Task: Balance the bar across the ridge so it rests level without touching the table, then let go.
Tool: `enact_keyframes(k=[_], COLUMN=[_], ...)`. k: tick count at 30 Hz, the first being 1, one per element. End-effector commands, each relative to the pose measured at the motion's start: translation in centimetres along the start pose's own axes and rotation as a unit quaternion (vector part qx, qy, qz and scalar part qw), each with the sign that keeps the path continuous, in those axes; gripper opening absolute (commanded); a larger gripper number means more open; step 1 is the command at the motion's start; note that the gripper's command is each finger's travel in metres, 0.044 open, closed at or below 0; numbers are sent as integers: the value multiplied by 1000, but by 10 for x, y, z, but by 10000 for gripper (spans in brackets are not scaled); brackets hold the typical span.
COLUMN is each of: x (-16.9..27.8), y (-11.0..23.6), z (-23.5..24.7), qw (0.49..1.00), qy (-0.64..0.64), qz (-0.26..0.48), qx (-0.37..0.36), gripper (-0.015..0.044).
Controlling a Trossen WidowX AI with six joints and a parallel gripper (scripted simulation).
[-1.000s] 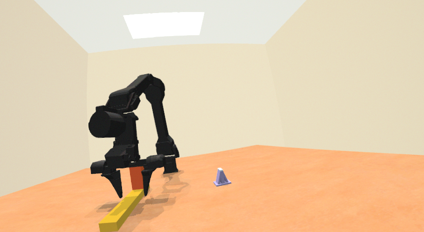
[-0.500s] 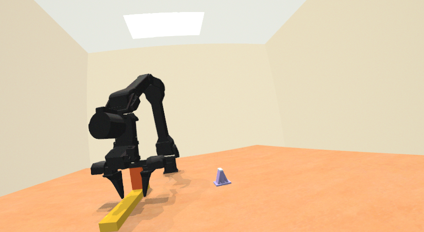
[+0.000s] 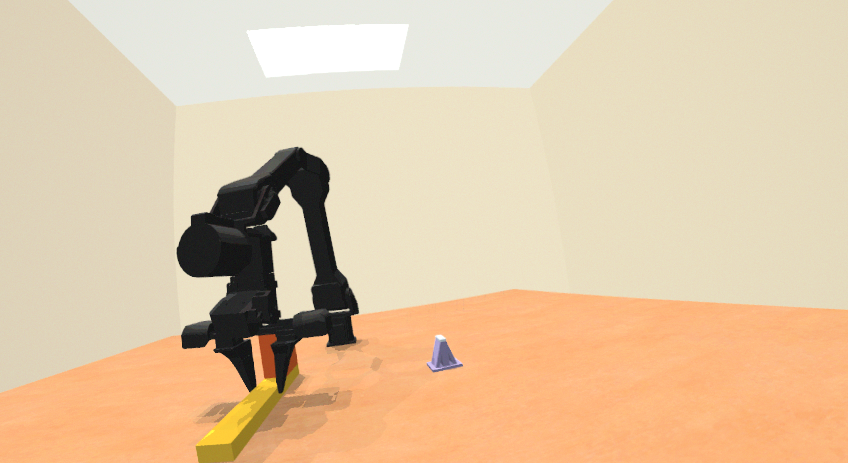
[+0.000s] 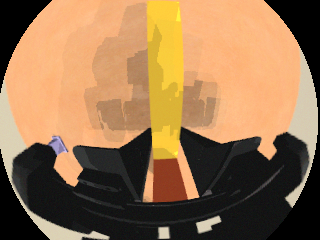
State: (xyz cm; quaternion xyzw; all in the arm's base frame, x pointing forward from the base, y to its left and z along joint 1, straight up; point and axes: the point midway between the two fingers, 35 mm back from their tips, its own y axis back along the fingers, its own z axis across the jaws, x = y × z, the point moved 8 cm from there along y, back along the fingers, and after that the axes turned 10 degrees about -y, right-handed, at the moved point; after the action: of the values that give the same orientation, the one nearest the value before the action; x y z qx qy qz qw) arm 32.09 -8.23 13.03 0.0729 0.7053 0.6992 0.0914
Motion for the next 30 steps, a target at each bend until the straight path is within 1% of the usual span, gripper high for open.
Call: enact_keyframes(k=[1,30], x=[-1,-1], y=[8,82], z=[0,0], qw=[1000,1000], qy=[0,3], qz=[-1,0], qx=[0,-2], gripper=[0,0])
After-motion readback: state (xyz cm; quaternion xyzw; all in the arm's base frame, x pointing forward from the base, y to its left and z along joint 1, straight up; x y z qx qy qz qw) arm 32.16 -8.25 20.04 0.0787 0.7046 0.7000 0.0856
